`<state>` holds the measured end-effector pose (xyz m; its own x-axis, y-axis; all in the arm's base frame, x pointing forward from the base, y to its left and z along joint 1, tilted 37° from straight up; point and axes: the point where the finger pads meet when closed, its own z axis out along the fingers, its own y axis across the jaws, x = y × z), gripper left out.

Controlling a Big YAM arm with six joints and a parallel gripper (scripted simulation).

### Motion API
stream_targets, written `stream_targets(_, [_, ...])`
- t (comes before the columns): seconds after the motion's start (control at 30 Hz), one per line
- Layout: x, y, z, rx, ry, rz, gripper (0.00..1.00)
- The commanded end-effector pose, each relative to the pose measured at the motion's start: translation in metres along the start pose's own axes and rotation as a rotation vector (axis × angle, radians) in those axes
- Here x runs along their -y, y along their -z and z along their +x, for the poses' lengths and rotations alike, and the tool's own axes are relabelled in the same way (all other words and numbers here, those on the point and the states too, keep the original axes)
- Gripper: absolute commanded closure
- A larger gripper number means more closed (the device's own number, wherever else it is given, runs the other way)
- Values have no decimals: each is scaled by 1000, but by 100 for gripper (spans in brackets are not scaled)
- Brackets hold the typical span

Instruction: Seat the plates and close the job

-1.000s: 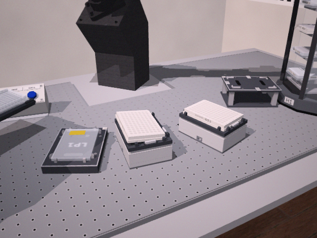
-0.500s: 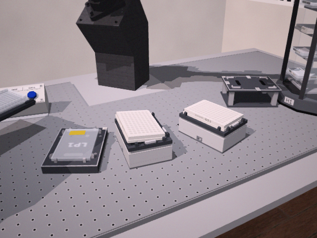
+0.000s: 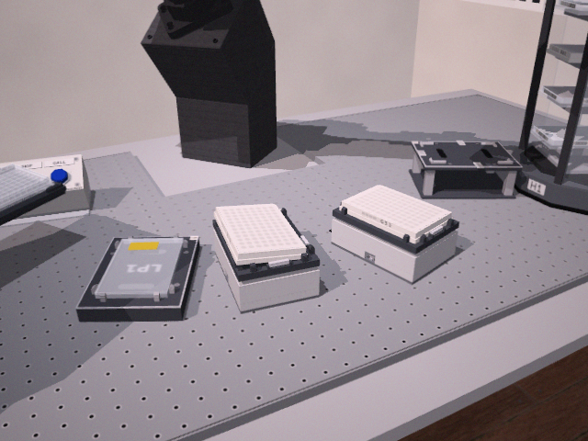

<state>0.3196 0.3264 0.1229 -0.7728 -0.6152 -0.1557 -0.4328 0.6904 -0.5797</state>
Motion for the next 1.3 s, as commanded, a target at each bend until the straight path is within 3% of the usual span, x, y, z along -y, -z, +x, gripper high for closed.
stream_targets(0.0, [18,0,3,-10,-67,5,0])
stream_targets(0.1, [15,-2,5,-15,-85,8,0])
stream_targets(0.37, [48,3,6,-1,-372,4,0])
stream_targets(0.57, [67,0,15,-9,-374,7,0])
stream_targets(0.67, [63,-5,10,-19,-342,12,0])
stream_targets(0.87, [91,5,15,1,-361,3,0])
stream_targets(1.2, [115,2,25,-6,-355,6,0])
stream_targets(1.23, [111,-9,28,-32,-333,16,0])
stream_targets(1.27, [119,-2,28,-17,-346,10,0])
